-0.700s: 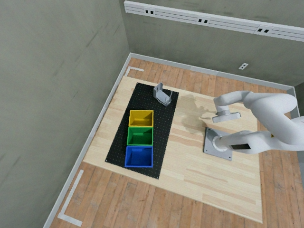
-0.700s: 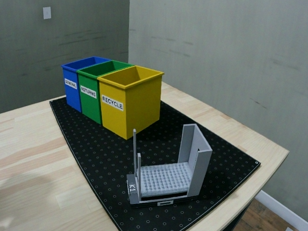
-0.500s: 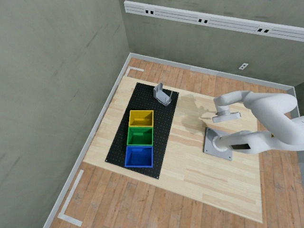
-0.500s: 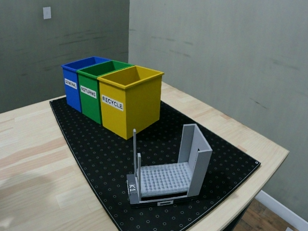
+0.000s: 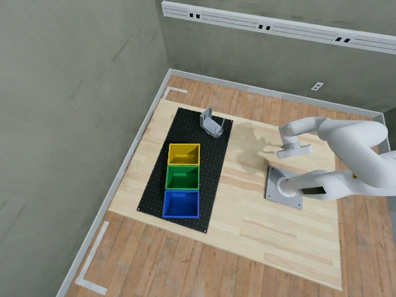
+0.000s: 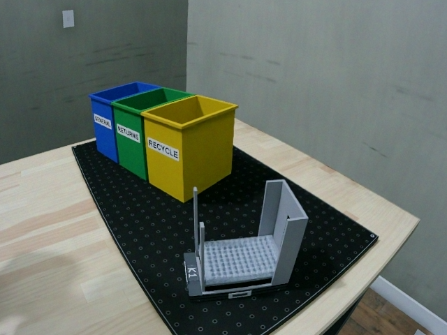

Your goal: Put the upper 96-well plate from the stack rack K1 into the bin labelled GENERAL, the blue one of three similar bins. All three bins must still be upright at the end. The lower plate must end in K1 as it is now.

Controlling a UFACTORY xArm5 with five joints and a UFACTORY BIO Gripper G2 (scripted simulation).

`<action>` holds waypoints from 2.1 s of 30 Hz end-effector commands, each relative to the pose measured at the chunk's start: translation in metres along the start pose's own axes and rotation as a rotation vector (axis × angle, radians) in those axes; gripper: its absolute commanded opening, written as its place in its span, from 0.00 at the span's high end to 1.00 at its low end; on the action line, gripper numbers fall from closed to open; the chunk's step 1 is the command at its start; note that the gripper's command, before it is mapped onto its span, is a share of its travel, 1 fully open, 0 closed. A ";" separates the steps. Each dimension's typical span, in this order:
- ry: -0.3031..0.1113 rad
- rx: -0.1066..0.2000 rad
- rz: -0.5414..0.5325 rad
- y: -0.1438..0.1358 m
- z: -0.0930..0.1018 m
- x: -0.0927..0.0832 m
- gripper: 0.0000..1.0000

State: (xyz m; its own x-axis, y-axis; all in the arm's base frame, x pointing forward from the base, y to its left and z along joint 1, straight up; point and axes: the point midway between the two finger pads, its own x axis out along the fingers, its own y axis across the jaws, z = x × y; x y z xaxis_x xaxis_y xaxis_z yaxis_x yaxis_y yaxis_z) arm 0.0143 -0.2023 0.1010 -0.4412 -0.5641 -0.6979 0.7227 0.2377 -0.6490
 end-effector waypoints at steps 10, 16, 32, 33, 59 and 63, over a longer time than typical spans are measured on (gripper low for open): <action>-0.006 -0.008 0.007 -0.056 0.079 -0.007 0.63; -0.006 -0.008 0.007 -0.074 0.103 -0.009 0.63; -0.006 -0.008 0.007 -0.134 0.188 -0.017 0.63; -0.006 -0.008 0.007 -0.138 0.195 -0.018 0.63; -0.054 0.193 0.037 -0.084 0.246 -0.034 0.63; -0.109 0.189 0.075 -0.075 0.250 -0.037 0.63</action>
State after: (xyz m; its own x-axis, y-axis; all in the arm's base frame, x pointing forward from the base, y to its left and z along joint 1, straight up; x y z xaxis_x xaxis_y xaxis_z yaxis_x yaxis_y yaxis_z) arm 0.0979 -0.3967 0.2540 -0.3826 -0.5997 -0.7028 0.8333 0.1046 -0.5429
